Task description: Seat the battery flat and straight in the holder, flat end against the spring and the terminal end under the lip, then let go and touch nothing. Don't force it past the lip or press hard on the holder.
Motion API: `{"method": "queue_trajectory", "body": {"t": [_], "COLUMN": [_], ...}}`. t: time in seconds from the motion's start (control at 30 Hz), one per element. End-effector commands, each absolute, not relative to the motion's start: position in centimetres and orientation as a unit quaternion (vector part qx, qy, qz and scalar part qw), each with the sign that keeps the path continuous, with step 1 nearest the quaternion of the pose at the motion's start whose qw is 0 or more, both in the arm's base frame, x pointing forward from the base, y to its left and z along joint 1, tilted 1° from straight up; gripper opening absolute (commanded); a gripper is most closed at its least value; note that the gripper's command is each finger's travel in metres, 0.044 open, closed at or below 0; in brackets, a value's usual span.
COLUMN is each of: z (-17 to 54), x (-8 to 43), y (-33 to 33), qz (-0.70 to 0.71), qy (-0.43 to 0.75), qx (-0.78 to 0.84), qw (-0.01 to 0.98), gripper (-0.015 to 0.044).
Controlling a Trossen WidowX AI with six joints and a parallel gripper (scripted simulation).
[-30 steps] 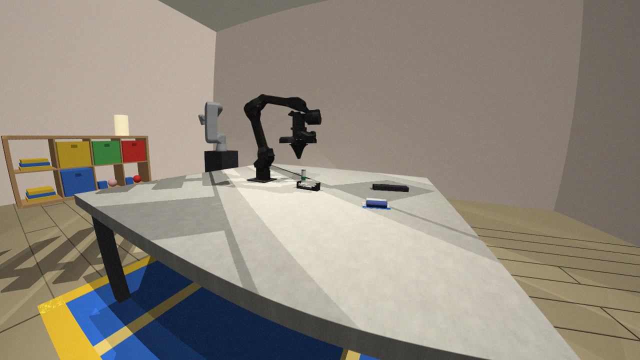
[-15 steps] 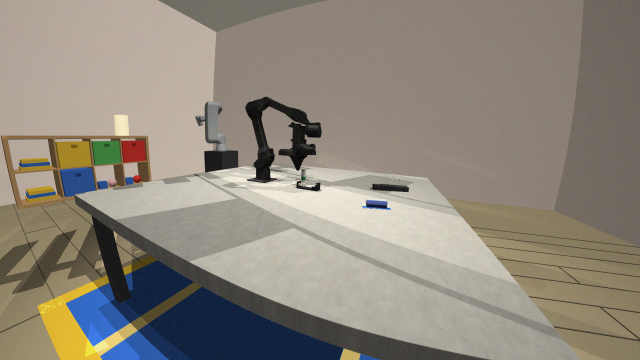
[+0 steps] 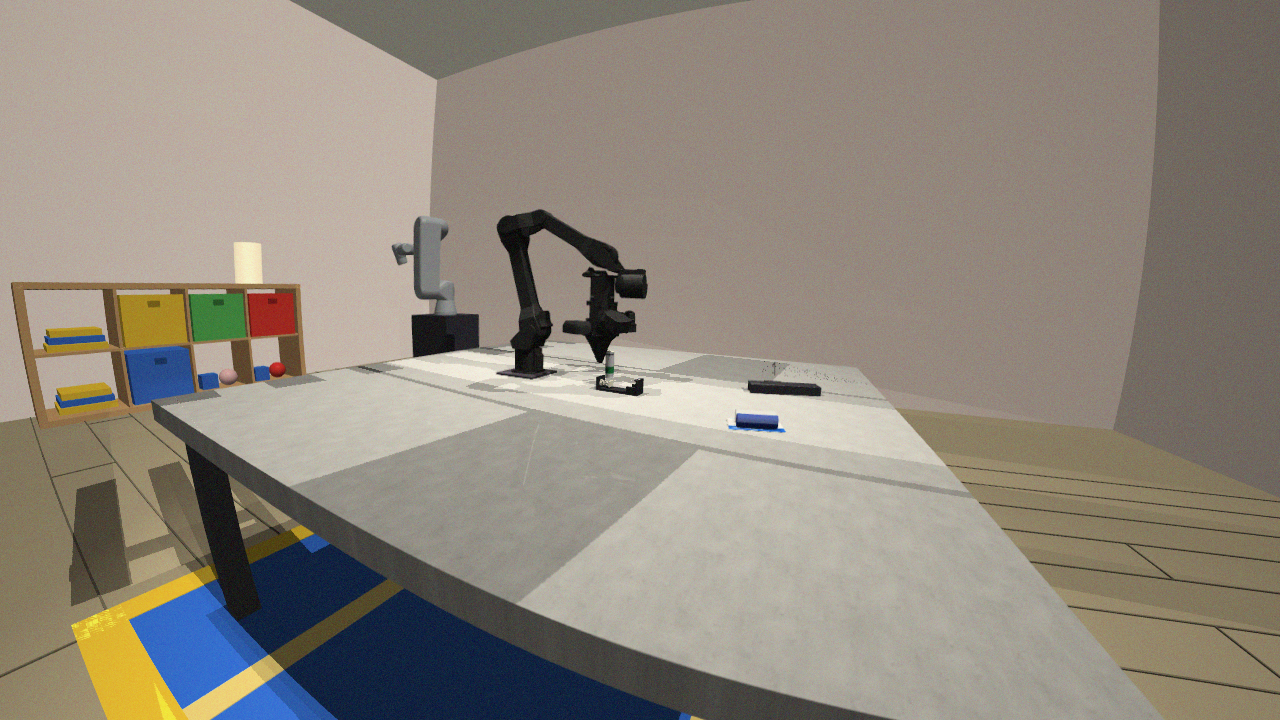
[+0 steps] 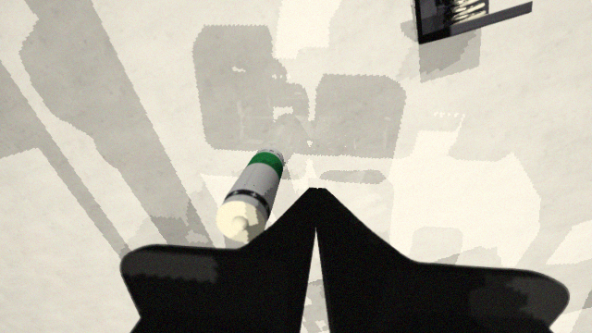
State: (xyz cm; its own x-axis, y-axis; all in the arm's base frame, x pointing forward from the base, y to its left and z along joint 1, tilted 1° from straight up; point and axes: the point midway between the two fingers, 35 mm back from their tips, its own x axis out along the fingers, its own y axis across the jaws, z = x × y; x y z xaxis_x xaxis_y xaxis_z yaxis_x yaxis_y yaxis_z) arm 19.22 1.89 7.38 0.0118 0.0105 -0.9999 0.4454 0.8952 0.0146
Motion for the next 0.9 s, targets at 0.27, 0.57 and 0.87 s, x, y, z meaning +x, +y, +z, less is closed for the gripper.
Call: {"method": "queue_trajectory", "body": {"t": [0.27, 0.57, 0.87], "z": [7.7, 7.7, 7.7], "x": [20.4, 21.0, 21.5], "y": [3.5, 4.8, 6.2], "qz": [-0.156, -0.156, -0.155], "qy": [0.682, 0.682, 0.681], "qx": [0.171, 0.171, 0.172], "qw": [0.694, 0.694, 0.694], "gripper": [0.0000, 0.0000, 0.0000]}}
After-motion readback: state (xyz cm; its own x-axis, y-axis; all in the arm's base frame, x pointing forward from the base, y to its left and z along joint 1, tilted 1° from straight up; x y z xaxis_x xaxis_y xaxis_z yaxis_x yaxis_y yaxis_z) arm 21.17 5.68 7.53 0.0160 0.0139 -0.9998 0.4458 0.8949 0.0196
